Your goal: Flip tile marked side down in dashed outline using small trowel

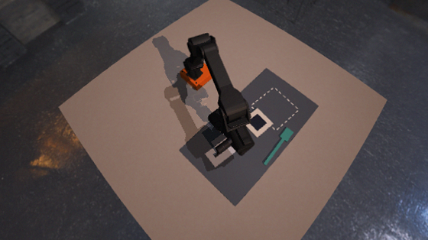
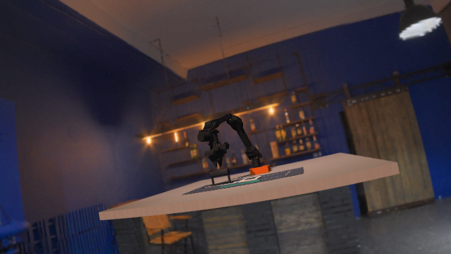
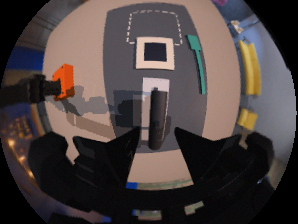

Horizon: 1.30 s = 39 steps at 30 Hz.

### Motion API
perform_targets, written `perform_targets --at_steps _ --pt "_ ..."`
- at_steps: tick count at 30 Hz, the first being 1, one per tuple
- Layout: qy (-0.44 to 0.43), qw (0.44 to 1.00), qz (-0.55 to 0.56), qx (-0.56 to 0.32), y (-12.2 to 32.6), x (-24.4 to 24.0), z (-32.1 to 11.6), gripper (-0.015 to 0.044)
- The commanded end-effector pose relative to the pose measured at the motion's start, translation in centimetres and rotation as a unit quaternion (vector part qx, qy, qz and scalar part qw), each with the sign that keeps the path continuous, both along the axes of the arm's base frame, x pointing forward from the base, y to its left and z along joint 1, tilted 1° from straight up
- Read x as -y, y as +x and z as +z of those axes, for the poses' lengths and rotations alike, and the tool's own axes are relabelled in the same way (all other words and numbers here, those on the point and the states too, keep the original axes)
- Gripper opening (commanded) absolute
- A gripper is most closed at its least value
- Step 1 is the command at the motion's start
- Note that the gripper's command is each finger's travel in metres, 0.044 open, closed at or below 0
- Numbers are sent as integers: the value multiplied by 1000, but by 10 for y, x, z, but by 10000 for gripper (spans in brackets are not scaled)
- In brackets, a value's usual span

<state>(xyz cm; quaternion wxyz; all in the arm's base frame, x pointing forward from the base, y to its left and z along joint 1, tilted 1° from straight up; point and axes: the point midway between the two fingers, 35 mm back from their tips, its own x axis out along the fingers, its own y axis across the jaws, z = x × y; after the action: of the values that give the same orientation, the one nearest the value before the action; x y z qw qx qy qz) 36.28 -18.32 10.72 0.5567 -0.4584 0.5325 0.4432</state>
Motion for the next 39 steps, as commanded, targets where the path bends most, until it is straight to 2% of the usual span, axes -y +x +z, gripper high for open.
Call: perform_targets --at_steps 1,2,7,17,26,39 --pt "-2 1000 2 -2 -1 0 3 270" --pt "-1 1000 0 2 0 0 4 296" --pt "-2 1000 -11 4 -1 1 14 300" --pt "-1 985 -169 48 2 6 7 300" --pt "14 947 -309 89 4 8 2 300" --pt "44 885 -444 132 6 7 -2 300"
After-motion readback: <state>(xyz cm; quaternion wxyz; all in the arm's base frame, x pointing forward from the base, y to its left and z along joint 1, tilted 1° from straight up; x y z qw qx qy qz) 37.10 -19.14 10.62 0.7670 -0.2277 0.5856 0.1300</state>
